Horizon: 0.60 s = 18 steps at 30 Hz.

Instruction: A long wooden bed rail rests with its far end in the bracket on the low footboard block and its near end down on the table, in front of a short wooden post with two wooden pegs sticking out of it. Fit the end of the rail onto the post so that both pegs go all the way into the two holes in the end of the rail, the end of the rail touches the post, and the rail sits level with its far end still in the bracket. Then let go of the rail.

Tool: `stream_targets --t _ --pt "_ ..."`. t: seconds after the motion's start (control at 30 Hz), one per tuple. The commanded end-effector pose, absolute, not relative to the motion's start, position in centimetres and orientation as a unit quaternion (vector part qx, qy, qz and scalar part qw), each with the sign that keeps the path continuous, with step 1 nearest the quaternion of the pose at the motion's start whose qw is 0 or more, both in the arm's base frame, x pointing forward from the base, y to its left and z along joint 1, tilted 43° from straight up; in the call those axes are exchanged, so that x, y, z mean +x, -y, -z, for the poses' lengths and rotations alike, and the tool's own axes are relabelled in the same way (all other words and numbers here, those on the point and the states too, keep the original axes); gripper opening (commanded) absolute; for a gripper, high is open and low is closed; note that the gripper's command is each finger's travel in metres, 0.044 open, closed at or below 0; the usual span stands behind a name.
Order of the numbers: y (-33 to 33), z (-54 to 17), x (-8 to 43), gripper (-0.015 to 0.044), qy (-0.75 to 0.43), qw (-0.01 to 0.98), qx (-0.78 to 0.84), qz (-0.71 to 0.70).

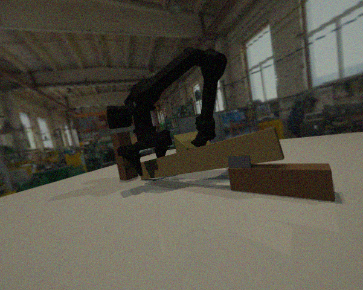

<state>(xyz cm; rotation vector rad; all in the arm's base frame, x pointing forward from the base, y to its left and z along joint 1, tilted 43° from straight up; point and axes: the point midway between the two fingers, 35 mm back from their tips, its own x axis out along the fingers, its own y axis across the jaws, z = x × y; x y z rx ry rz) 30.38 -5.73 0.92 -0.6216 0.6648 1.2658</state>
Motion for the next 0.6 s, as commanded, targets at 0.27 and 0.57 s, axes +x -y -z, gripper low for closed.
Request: stream_targets --t 0.27,0.57 --pt "4.88 -0.21 30.36 0.0335 -0.299 0.712 -0.276 -0.572" --pt "4.88 -0.21 30.36 0.0099 -0.299 0.712 -0.276 -0.572"
